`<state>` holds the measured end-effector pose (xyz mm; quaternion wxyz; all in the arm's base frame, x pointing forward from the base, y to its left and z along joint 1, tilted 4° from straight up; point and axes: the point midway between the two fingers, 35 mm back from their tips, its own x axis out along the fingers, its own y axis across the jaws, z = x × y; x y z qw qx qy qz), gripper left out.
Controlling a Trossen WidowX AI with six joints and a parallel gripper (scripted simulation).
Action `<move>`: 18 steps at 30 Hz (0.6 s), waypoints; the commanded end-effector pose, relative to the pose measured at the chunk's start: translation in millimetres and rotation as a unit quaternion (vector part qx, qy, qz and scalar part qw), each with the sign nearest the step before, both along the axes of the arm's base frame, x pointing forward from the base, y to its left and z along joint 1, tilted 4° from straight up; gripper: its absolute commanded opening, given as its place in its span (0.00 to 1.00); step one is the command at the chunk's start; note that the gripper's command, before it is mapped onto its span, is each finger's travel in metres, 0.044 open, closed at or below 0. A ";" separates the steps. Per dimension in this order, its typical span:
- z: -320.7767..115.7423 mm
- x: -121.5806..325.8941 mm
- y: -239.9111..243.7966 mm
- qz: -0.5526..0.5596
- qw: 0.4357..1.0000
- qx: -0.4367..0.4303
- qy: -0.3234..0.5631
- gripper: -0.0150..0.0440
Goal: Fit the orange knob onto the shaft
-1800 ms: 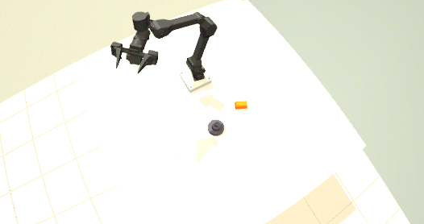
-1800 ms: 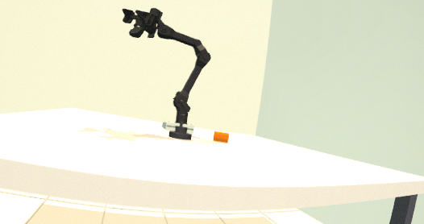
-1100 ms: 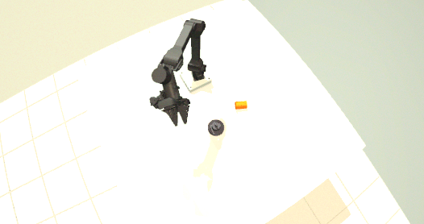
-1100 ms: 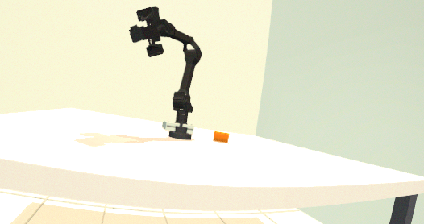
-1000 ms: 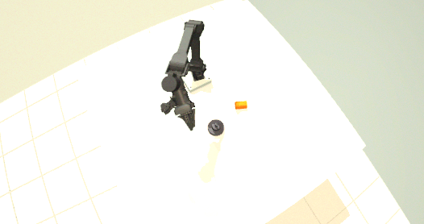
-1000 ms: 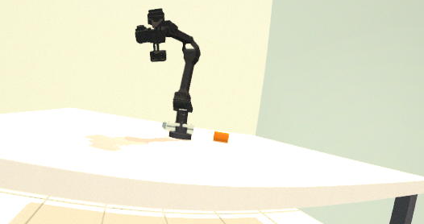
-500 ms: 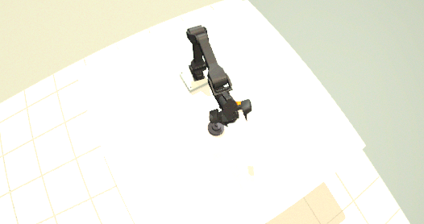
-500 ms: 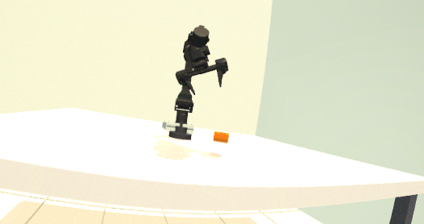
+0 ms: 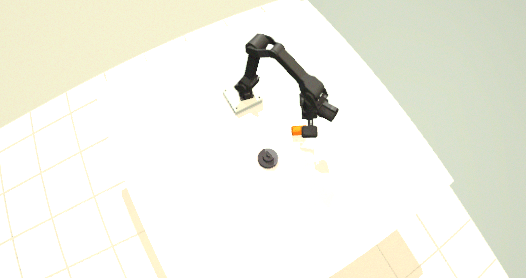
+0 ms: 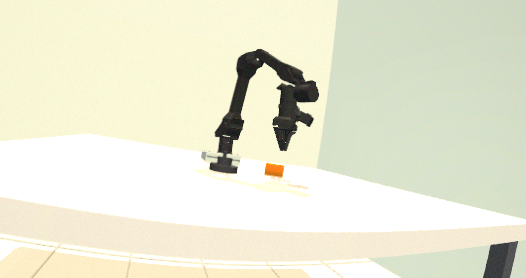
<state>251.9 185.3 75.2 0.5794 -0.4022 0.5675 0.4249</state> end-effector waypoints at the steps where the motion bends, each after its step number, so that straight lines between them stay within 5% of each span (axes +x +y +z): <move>1: -6.5 -9.4 -0.4 0.056 0.998 -0.023 0.011 1.00; 18: -38.7 -10.0 -0.6 0.056 0.998 -0.023 0.011 1.00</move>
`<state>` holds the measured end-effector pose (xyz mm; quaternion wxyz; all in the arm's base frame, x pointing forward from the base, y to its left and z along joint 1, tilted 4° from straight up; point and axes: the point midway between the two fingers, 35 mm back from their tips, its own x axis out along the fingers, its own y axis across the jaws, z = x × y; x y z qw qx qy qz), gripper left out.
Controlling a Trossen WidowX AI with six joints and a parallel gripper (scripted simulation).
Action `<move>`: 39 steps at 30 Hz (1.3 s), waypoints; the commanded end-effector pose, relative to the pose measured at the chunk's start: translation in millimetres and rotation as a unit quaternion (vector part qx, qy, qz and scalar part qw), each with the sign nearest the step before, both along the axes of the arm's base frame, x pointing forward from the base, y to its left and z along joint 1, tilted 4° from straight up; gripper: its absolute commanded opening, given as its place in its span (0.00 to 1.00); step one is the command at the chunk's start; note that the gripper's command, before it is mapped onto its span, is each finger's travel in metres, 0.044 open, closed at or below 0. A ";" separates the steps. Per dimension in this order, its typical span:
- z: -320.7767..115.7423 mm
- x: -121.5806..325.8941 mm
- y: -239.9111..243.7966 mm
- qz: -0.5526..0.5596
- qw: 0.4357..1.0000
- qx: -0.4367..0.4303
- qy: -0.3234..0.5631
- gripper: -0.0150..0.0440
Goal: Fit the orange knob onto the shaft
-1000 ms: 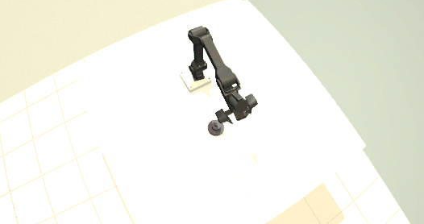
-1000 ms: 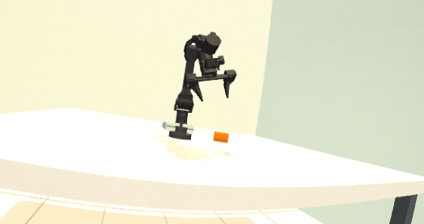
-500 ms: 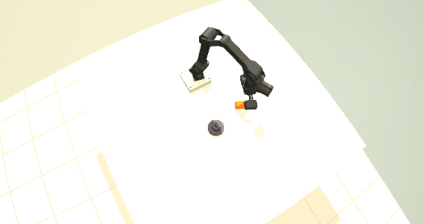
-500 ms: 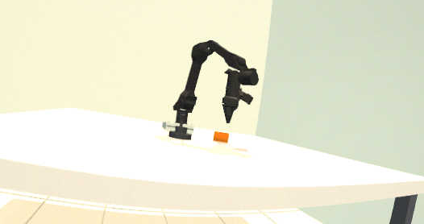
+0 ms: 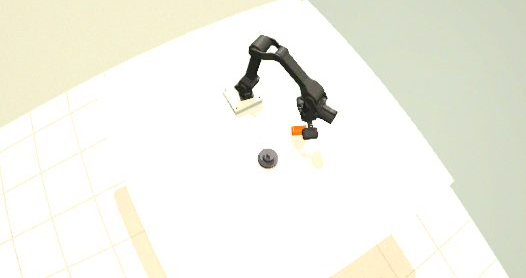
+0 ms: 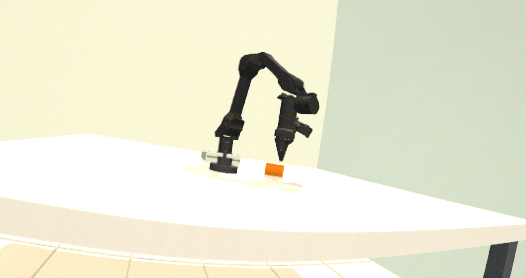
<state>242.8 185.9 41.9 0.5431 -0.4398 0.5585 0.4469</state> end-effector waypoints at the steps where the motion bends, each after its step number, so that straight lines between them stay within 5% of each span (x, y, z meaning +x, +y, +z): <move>1: -7.1 -0.9 -1.1 0.003 1.000 -0.003 0.002 1.00; 25: -43.6 -2.6 -2.1 0.003 1.000 -0.004 0.002 1.00; 33: -43.6 -2.6 -2.1 0.003 1.000 -0.004 0.002 0.66; 39: -43.6 -2.6 -2.1 0.003 1.000 -0.004 0.002 0.66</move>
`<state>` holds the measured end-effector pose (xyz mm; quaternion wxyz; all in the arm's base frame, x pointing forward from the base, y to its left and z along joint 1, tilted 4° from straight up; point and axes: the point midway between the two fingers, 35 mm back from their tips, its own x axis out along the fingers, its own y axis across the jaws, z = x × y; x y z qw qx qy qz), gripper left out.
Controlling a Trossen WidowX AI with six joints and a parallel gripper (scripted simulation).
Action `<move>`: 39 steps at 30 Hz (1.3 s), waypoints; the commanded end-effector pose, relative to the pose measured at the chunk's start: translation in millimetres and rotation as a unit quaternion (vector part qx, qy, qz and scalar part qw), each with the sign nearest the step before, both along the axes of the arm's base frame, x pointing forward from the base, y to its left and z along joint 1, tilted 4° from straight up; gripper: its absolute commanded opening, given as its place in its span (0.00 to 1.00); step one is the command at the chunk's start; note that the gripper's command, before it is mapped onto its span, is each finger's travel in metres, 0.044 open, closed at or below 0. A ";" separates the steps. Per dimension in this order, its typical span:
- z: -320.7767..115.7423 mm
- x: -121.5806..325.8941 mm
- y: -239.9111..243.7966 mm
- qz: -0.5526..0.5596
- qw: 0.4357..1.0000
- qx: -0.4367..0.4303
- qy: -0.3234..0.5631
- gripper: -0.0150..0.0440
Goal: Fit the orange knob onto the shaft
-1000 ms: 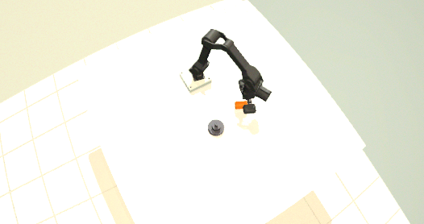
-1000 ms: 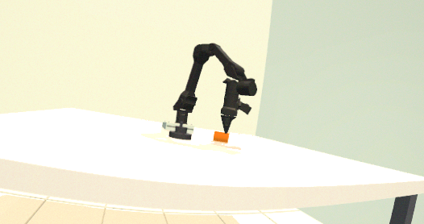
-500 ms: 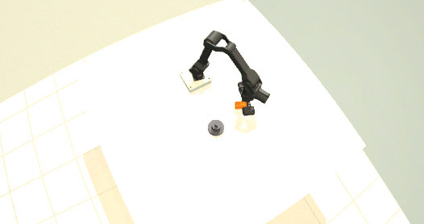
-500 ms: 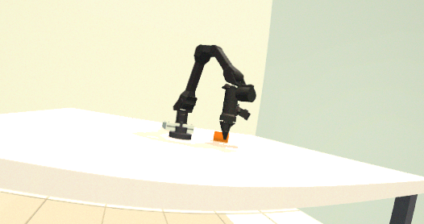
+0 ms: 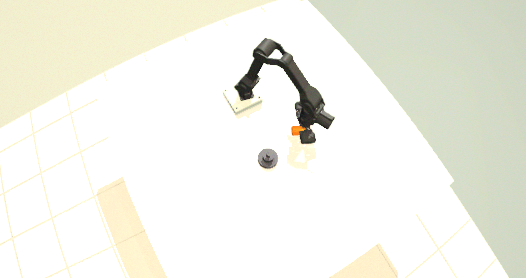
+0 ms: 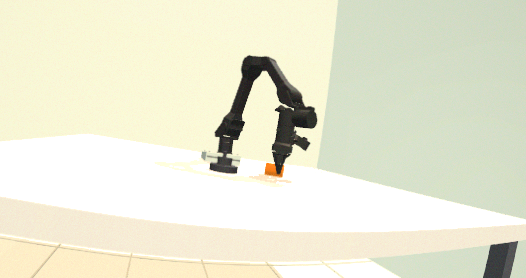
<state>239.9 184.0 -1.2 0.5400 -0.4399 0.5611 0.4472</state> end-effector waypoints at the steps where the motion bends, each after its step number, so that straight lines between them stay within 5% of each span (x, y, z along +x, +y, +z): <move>1: -0.5 0.3 -0.3 0.002 1.000 -0.001 -0.001 0.65; 14: 0.4 0.1 -1.0 0.001 1.000 0.007 -0.003 0.56; 39: 14.7 -3.9 -25.1 -0.006 0.975 0.216 -0.047 0.56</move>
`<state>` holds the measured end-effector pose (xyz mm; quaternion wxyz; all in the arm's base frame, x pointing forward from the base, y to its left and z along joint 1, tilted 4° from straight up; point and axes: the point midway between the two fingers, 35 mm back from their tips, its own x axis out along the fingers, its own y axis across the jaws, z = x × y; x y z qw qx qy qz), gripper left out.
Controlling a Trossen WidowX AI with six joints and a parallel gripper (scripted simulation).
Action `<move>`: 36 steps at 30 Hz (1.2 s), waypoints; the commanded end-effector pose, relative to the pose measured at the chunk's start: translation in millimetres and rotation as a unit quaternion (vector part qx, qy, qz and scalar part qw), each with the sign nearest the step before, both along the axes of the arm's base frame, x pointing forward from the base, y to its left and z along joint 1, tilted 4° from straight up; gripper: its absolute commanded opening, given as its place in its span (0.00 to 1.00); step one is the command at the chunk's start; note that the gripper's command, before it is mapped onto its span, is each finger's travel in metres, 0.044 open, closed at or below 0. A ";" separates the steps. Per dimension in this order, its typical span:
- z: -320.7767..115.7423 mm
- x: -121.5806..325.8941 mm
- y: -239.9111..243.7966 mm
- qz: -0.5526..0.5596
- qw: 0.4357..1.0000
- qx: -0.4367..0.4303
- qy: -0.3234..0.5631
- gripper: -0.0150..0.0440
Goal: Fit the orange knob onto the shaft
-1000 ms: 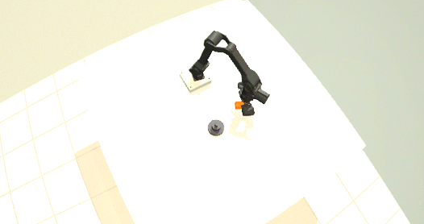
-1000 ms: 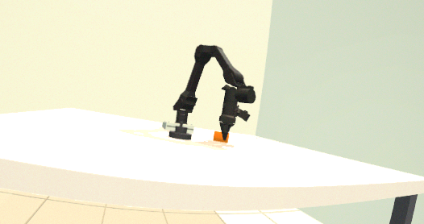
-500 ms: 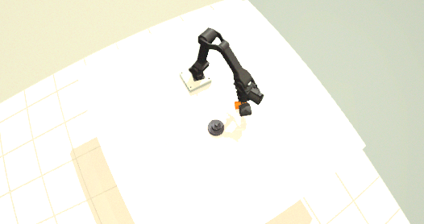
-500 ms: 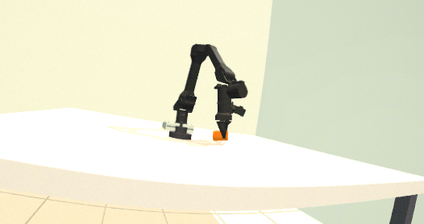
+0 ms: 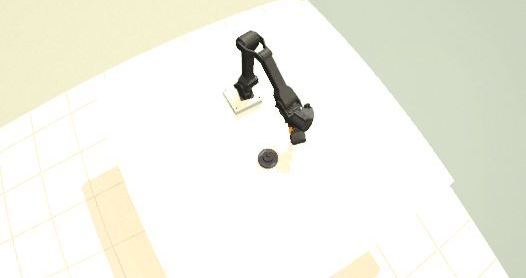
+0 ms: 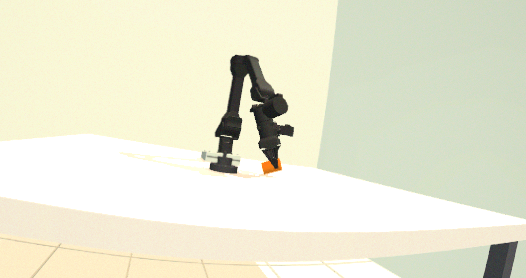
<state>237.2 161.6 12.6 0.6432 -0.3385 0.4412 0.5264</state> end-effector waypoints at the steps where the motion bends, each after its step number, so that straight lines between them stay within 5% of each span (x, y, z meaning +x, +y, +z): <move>1: 1.3 -1.4 -3.7 0.001 1.000 0.027 -0.007 0.56; 36: 0.5 -10.2 -43.2 -0.006 0.947 0.314 -0.069 0.56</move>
